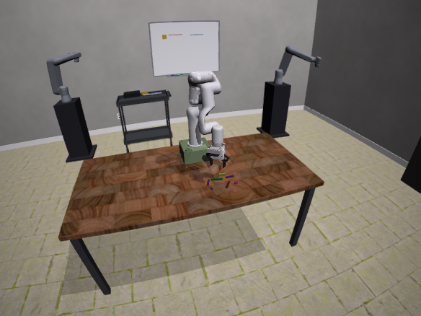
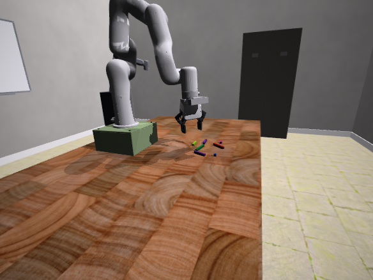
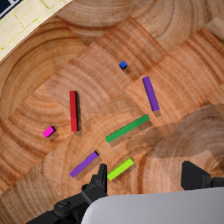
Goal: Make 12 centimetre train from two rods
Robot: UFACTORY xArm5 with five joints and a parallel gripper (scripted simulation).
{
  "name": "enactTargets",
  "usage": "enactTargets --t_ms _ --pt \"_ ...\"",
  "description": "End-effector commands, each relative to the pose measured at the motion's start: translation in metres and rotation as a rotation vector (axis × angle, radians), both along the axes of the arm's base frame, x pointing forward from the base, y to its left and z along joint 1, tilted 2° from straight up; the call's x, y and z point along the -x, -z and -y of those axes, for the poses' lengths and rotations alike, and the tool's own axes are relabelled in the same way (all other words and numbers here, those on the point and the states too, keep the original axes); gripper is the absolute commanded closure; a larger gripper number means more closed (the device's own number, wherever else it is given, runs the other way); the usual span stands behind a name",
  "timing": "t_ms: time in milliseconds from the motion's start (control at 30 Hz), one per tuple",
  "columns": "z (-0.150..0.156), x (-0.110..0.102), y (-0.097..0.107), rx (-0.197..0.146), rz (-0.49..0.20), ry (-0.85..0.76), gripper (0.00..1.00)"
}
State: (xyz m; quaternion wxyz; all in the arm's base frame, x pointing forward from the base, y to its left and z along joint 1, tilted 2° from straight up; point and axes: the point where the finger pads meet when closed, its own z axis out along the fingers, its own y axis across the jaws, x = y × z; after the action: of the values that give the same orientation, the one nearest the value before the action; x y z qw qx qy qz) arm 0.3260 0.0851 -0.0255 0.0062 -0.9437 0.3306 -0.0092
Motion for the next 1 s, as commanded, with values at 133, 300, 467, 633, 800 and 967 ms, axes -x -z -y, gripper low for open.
enactTargets --t_ms 133,300,467,633,800,967 --pt "-0.028 0.019 0.007 0.009 -0.033 0.082 0.00" --pt "-0.034 0.024 0.008 0.013 -0.040 0.098 0.00" --pt "-0.034 0.024 0.008 0.013 -0.040 0.098 0.00" --pt "-0.034 0.024 0.008 0.013 -0.040 0.098 0.00" --pt "-0.034 0.024 0.008 0.013 -0.040 0.098 0.00" --pt "-0.034 0.024 0.008 0.013 -0.040 0.098 0.00"
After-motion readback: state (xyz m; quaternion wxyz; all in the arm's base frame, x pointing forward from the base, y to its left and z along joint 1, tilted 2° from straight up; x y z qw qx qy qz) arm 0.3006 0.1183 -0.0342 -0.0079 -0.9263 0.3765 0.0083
